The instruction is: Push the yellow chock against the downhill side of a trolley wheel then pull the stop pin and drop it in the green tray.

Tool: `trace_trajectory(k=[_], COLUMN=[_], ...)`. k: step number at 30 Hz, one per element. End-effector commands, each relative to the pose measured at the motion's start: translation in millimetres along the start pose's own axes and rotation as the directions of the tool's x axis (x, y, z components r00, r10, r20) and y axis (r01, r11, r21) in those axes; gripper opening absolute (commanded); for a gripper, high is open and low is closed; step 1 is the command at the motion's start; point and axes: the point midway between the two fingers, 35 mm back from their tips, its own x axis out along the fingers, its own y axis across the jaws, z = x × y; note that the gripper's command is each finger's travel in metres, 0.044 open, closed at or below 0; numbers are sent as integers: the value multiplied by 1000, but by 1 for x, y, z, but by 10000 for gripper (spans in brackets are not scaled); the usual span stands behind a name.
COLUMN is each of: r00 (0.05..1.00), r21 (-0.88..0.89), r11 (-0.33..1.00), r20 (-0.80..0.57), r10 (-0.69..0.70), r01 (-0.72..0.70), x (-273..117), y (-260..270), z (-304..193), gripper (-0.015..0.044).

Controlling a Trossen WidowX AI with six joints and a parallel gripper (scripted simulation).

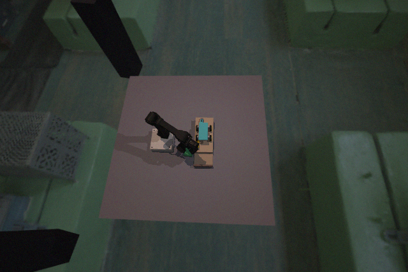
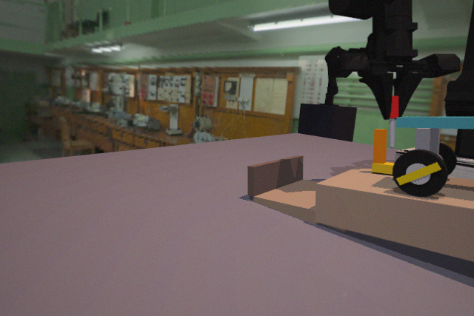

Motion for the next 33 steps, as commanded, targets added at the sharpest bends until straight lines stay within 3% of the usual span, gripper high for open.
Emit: trace_trajectory(k=[1,12,24,33], r00=[1000,996,988,987], r21=[121,437,721,750], r11=[993,897,678,644], r20=[18,76,136,144], r10=[14,36,66,70], r01=[-16,-66,-145,-155], x=[1,1,1,1], y=[-2,-3,-4,-4], z=[0,-2,-5,-5], gripper=[0,0,0,0])
